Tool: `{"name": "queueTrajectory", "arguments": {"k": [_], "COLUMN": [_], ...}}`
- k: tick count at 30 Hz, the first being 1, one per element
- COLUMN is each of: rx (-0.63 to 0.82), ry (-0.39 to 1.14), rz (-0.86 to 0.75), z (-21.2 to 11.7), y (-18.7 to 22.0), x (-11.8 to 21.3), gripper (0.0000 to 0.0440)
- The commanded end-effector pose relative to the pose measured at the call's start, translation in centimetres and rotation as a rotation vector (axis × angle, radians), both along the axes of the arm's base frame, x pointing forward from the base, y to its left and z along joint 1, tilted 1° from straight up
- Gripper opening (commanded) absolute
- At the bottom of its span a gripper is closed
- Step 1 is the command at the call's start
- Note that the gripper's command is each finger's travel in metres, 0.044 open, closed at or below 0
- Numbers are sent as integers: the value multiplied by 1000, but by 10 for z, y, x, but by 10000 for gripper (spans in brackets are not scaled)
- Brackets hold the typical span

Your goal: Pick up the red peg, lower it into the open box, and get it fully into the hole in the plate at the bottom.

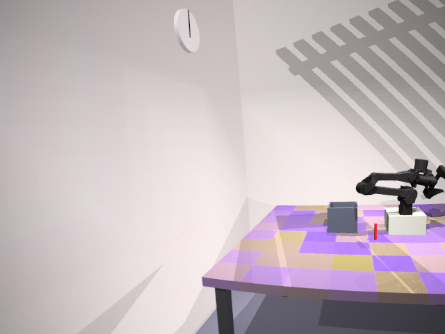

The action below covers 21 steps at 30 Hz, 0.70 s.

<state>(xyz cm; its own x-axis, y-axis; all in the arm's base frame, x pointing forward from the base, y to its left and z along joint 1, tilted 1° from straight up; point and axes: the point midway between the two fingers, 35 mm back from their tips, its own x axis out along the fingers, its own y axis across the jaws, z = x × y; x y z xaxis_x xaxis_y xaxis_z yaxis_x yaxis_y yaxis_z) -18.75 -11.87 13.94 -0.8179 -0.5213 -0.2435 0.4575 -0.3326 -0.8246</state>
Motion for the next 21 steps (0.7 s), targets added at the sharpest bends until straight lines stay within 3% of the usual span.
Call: {"name": "queueTrajectory", "arguments": {"k": [1,3,10,21], "rx": [0,-5,-108,-339], "ry": [10,26,49,-53], "rz": [6,30,188,474], "z": [4,12,57,121], "y": [-1,-6,-37,-77], "x": [0,3,26,85], "gripper": [419,440,440,440]}}
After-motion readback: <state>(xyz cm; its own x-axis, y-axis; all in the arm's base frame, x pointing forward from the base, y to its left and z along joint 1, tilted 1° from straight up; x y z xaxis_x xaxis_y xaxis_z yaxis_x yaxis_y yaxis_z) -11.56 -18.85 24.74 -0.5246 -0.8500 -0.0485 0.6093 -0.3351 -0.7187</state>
